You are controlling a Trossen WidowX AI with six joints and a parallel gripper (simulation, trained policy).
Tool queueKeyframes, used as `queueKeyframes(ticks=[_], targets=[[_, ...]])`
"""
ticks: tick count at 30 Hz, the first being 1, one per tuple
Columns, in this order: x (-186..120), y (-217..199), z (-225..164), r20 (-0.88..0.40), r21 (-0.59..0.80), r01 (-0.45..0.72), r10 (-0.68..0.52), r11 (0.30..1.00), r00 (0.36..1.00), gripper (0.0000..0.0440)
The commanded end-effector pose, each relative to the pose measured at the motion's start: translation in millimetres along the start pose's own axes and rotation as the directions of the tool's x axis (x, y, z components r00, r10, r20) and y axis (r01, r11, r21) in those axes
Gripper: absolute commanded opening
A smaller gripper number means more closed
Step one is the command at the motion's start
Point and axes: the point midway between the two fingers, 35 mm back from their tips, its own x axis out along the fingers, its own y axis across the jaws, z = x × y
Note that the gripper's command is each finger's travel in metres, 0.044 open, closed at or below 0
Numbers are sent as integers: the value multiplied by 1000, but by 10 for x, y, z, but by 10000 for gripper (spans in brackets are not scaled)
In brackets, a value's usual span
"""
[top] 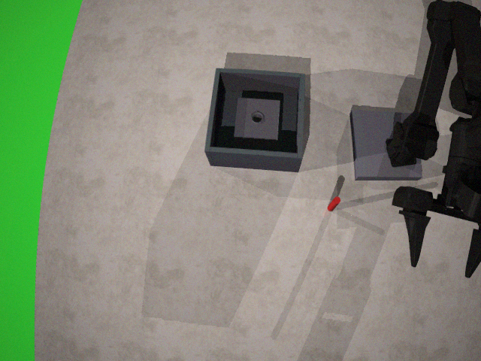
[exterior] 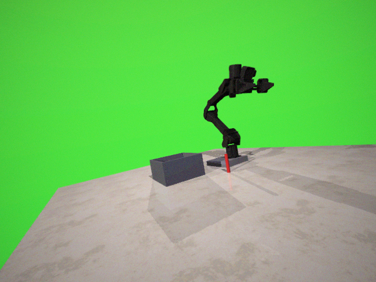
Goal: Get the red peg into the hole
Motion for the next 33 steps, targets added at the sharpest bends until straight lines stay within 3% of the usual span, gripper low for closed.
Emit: queueKeyframes(ticks=[1, 8, 16, 24, 33], targets=[[35, -136, -146, -70, 95, 61, -54, 994, 996, 440], [33, -380, -404, -196, 265, 194, -144, 944, 970, 440], [-22, -621, -702, -342, 423, 363, -224, 830, 912, 440], [-121, -812, -1000, -490, 529, 532, -274, 661, 828, 440], [-268, -961, -1328, -650, 573, 702, -286, 422, 704, 440]])
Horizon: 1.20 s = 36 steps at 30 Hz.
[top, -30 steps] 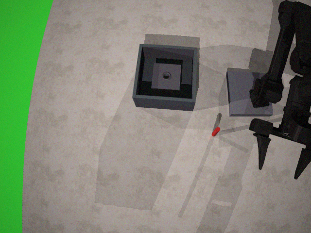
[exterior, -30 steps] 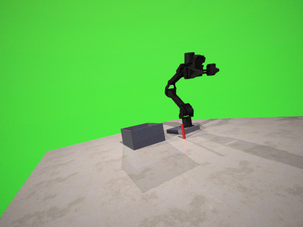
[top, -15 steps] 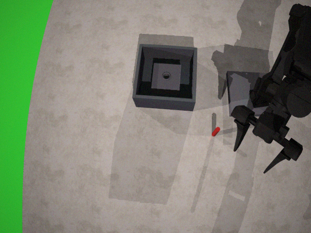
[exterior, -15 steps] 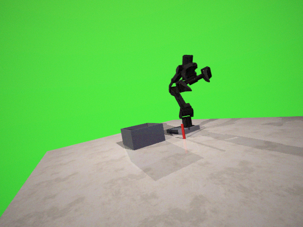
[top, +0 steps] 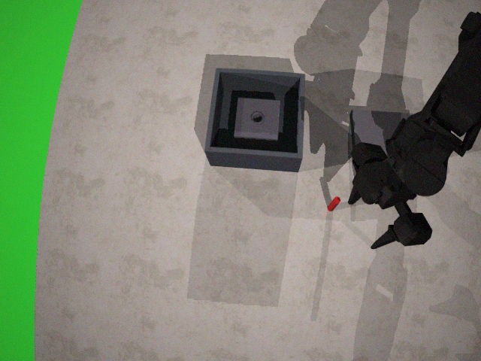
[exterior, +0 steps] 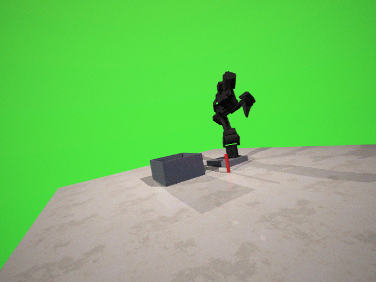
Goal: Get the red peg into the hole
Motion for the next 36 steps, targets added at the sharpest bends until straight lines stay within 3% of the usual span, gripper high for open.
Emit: queueKeyframes(ticks=[1, 10, 19, 27, 36], targets=[[51, -140, -37, -45, 96, 78, -74, 992, 996, 440], [140, -451, -167, -181, 301, 277, -231, 912, 956, 440], [247, -692, -296, -333, 450, 477, -354, 756, 874, 440], [402, -817, -364, -423, 505, 587, -412, 632, 807, 440], [635, -925, -451, -471, 517, 651, -450, 556, 759, 439]])
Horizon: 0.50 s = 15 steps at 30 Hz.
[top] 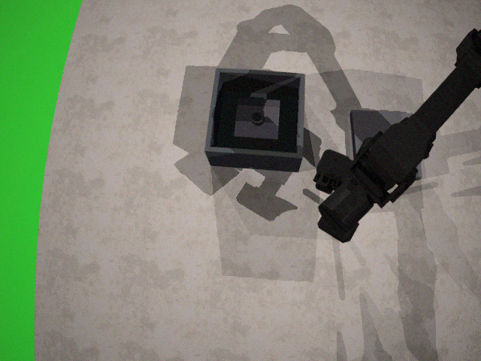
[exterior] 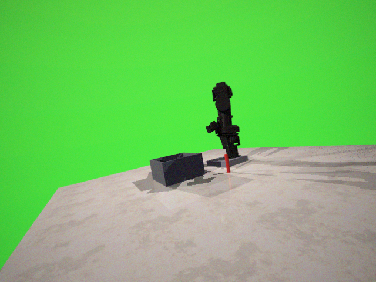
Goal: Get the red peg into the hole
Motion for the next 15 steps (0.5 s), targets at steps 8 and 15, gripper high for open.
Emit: queueKeyframes(ticks=[8, 15], targets=[[404, 52, 13, 17, 39, 57, -58, 998, 998, 440], [650, 64, 34, 40, 40, 70, -72, 997, 997, 429]])
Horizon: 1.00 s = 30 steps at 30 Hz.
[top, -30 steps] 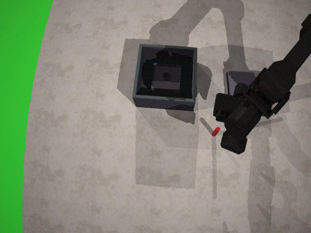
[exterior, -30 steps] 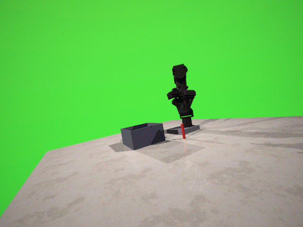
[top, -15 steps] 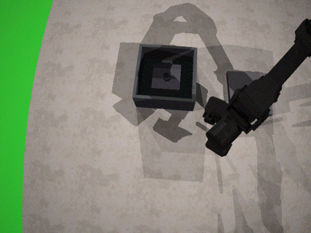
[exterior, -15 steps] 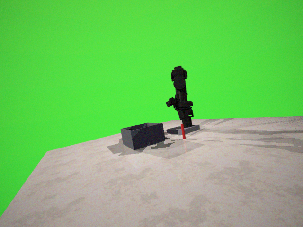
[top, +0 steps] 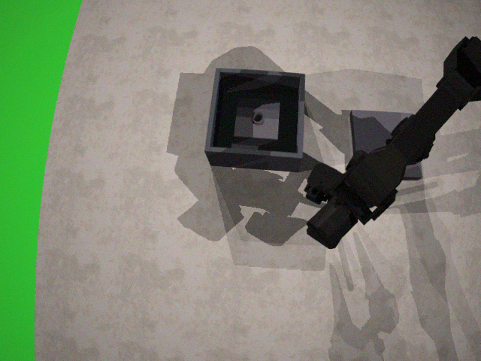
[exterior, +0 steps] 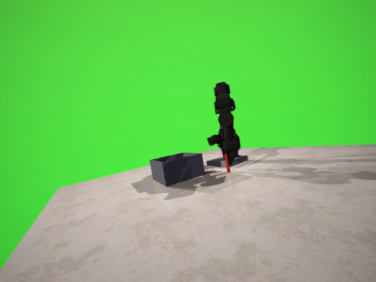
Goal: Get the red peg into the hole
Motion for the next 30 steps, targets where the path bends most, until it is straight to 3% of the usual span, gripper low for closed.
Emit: queueKeyframes(ticks=[1, 17, 30], targets=[[127, -2, 5, 11, 3, 15, -15, 1000, 1000, 414], [379, -76, 14, 0, 15, 117, -117, 993, 993, 4], [-112, -116, 416, 141, 27, 103, -106, 994, 984, 0]])
